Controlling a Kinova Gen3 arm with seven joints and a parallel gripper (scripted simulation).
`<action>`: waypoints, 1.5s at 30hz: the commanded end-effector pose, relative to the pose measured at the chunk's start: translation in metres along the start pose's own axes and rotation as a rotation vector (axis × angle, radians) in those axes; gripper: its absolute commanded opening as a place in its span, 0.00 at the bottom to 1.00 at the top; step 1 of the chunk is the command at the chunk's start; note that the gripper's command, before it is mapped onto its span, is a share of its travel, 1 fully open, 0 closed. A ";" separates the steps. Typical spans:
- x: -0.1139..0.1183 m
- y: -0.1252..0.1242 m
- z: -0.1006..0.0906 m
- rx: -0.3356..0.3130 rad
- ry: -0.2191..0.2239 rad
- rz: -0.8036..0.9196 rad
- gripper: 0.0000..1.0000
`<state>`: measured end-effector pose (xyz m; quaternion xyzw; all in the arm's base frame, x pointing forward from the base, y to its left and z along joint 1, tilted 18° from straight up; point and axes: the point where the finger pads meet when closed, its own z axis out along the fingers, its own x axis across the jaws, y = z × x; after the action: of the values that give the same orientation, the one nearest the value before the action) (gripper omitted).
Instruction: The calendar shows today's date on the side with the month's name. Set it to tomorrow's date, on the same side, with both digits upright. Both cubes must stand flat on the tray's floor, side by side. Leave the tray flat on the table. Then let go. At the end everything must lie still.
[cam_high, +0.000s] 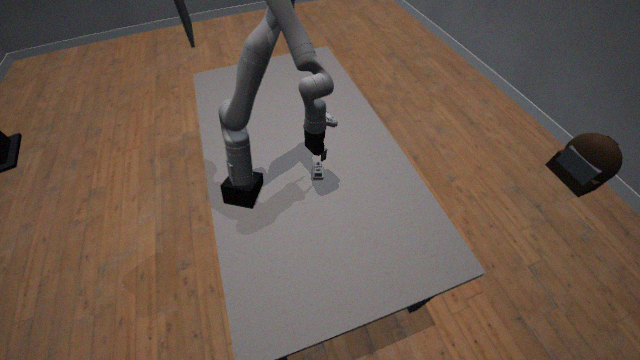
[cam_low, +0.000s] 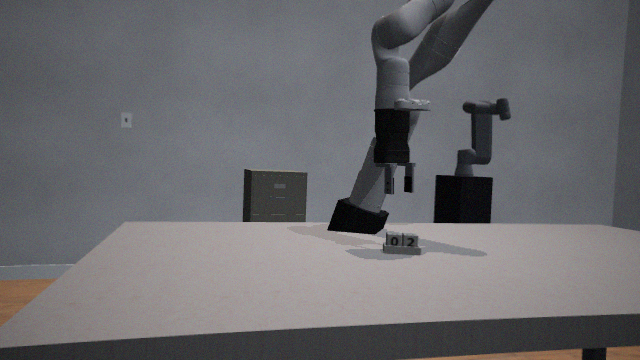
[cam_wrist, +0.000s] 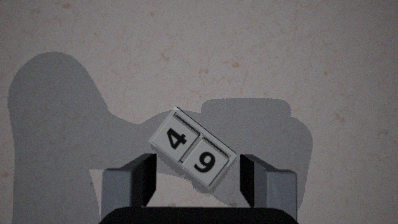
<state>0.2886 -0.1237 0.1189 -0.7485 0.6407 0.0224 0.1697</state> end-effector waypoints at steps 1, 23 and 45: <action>-0.001 0.001 0.004 -0.011 -0.005 0.069 1.00; 0.006 0.004 0.018 -0.021 -0.007 0.884 1.00; 0.008 0.010 0.026 0.003 0.011 1.556 1.00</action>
<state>0.2853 -0.1271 0.0916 -0.0813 0.9824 0.1305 0.1057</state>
